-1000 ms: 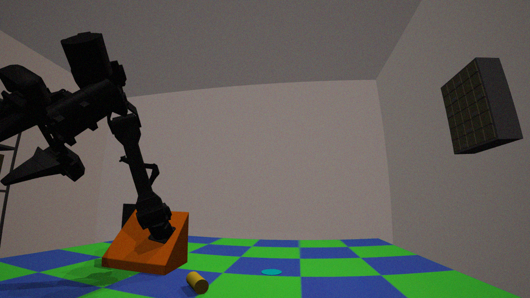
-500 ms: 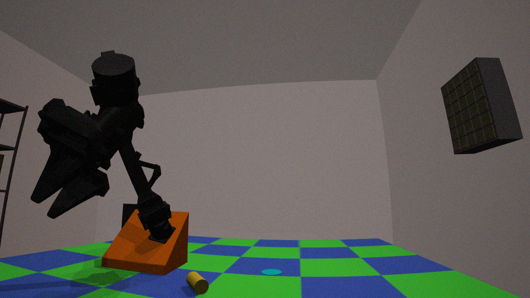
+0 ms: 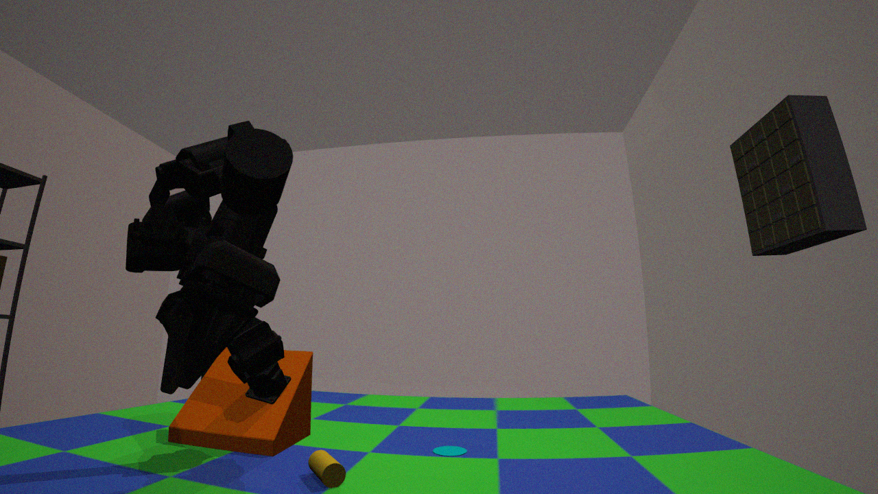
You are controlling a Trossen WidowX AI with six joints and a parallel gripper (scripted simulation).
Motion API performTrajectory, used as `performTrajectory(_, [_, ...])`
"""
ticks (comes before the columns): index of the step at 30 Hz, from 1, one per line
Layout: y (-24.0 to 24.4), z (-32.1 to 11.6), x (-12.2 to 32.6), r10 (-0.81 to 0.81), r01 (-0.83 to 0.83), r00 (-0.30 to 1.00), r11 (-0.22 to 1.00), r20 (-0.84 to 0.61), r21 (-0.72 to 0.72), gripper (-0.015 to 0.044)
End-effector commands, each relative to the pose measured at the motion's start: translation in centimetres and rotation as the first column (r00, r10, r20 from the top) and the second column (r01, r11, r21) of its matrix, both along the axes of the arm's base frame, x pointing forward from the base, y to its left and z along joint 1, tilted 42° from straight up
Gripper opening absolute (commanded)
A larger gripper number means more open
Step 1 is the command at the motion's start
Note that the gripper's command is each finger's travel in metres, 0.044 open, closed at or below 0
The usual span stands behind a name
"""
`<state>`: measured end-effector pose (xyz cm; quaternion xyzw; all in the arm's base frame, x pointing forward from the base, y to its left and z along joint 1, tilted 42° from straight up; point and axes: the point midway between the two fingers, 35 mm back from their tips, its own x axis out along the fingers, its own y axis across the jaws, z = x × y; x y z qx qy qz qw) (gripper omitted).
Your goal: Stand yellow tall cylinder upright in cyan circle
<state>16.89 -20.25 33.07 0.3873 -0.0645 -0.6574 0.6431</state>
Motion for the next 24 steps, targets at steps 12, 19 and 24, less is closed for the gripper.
performTrajectory(12, [3.6, -5.3, 3.2, 0.238, -0.213, 0.937, 0.969, -0.255, 0.121, 0.0309])
performTrajectory(19, [5.6, -7.5, 4.2, 0.347, -0.299, 0.865, 0.937, -0.363, 0.183, 0.0309])
performTrajectory(24, [7.1, -9.1, 4.6, 0.419, -0.353, 0.797, 0.907, -0.435, 0.228, 0.0309])
